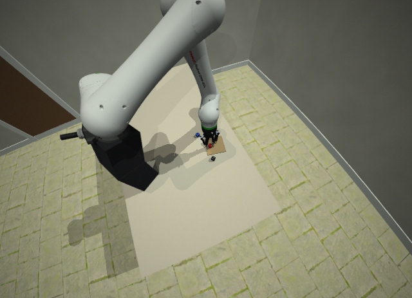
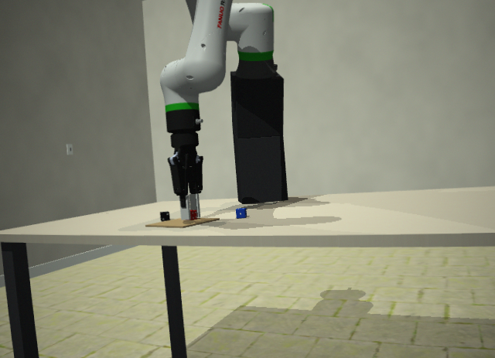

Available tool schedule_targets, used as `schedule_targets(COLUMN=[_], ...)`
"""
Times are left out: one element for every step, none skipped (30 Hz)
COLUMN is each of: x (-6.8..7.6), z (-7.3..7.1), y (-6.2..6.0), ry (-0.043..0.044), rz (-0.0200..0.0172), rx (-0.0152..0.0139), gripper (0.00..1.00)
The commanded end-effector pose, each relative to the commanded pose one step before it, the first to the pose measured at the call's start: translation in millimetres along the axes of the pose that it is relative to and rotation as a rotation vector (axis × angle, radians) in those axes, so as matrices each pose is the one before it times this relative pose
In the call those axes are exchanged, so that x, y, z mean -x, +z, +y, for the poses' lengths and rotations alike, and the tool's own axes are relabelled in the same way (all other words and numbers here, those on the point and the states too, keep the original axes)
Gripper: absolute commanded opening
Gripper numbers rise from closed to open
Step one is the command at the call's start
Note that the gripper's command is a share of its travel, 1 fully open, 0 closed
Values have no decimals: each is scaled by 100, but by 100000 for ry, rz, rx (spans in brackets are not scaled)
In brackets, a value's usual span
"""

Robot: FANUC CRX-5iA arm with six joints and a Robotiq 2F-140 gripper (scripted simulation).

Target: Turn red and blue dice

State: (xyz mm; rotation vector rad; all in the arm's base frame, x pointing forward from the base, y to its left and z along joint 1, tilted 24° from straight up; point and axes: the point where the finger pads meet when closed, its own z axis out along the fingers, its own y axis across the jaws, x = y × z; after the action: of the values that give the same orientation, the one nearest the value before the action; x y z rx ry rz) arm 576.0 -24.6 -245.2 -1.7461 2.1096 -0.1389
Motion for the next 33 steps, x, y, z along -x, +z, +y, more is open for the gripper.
schedule_targets(x=[-12, 0, 0, 0, 0, 0, 0, 0, 0, 0, 0, 0, 0, 0, 0, 0, 0, 0, 0, 0, 0, 0, 0, 0, 0, 0, 0, 0, 0, 0, 0, 0, 0], z=[-12, 0, 0, 0, -1, 0, 0, 0, 0, 0, 0, 0, 0, 0, 0, 0, 0, 0, 0, 0, 0, 0, 0, 0, 0, 1, -1, 0, 0, 0, 0, 0, 0], y=[-85, -98, -150, -207, -265, 0, 0, -323, -378, -428, -472, -508, -535, -553, -561, -559, -548, -527, -497, -459, -414, -364, 0, 0, -310, -254, -197, -143, -94, -52, -20, -3, 0], ry=[1, 0, 0, 0, 0, 0, 0, 0, 0, 0, 0, 0, 0, 0, 0, 0, 0, 0, 0, 0, 0, 0, 0, 0, 0, 0, 0, 0, 0, 0, 0, 0, 0], rz=[19, -1, -1, 0, 0, 0, 0, 0, 0, 0, 0, 0, 0, 0, 0, 0, 0, 0, 0, 0, 0, 0, 0, 0, -1, 1, -1, 0, 0, 0, 0, 0, 0], rx=[-17, 0, 0, 0, 0, 0, 0, 0, 0, 0, 0, 0, 0, 0, 0, 0, 0, 0, 0, 0, 0, 0, 0, 0, 0, 0, 0, 0, 0, 0, 0, 0, 0], gripper=[25, 25, 25, 25, 25, 25, 25, 25, 25, 25, 25, 25, 25, 25, 25, 25, 25, 25, 25, 25, 25, 25, 25, 25, 25, 25, 25, 25, 25, 25, 25, 25, 100])
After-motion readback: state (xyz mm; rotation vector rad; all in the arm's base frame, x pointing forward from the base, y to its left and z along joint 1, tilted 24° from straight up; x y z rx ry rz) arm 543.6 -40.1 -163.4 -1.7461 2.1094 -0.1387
